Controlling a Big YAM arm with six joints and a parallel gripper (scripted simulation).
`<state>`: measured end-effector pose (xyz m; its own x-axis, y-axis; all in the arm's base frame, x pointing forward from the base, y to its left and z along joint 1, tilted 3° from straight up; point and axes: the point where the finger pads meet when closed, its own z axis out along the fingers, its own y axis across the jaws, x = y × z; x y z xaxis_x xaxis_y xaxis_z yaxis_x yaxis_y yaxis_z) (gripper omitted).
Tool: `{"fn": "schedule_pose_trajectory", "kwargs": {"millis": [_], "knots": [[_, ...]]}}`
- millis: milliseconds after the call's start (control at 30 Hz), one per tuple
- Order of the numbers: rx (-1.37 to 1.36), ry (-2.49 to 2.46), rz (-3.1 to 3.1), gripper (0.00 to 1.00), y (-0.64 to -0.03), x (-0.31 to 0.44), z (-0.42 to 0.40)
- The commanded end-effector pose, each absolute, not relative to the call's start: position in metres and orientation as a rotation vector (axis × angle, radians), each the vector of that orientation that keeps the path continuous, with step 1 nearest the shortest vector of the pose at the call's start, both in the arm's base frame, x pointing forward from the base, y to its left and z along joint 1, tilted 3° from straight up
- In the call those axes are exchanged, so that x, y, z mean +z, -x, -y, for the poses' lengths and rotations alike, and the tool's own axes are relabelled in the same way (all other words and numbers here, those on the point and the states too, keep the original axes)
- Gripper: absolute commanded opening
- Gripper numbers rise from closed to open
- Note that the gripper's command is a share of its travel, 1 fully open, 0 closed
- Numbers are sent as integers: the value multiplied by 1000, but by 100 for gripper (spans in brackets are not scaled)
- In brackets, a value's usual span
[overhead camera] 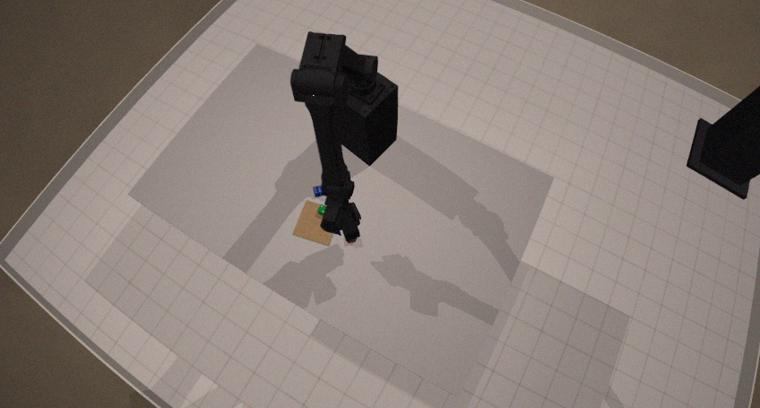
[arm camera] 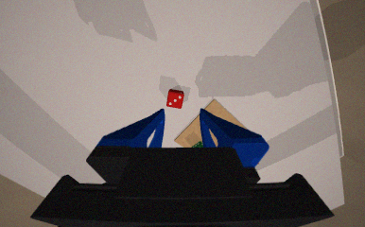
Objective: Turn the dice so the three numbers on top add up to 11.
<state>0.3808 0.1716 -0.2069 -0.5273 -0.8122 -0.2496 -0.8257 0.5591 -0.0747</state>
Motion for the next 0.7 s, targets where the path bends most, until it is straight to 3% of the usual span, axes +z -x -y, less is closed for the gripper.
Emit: {"fn": "schedule_pose_trajectory", "kwargs": {"millis": [0,367,400,667], "knots": [[37,1388,-2604,45,-393,-186,-192],[-45,1424,-2757,45,-381,-197,-178],[-45,1418,-2745,100,-389,-195,-182],[-45,1434,-2717,100,-389,-193,-188]]}}
